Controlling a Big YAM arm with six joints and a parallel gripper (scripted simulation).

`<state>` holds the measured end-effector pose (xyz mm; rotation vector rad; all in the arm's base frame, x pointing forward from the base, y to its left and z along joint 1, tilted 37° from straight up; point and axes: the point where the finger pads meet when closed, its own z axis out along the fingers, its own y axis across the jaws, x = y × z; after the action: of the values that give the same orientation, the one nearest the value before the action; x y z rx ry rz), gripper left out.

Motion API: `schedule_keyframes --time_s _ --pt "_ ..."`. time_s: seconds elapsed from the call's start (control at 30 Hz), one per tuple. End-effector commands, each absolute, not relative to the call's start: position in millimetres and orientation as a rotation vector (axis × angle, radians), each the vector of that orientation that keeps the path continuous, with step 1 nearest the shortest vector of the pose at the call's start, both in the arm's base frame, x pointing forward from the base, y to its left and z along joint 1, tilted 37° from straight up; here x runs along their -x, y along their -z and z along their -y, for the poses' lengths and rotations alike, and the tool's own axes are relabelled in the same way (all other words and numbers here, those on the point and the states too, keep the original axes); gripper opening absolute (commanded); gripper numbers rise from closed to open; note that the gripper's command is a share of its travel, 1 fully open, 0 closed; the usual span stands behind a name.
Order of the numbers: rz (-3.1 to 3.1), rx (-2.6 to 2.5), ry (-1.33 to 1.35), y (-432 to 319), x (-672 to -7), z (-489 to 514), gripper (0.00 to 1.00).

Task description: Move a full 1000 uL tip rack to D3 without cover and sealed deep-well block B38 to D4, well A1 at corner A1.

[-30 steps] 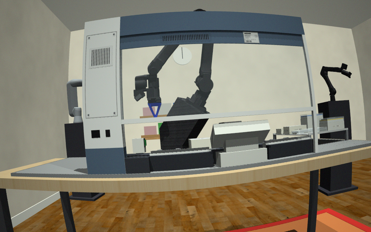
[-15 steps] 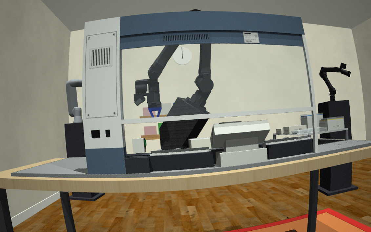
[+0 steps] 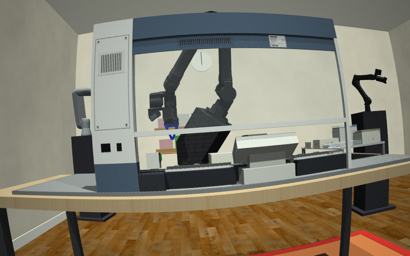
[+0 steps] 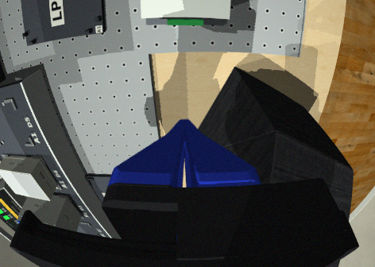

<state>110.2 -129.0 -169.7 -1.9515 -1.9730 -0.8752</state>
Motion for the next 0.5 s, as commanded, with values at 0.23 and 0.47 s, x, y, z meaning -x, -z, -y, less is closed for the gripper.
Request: schedule_keyframes --time_s 0.23,0.47 --pt "1.965 1.954 0.87 182 -115 120 0.0" --pt "1.968 1.956 0.869 192 -118 114 0.0"
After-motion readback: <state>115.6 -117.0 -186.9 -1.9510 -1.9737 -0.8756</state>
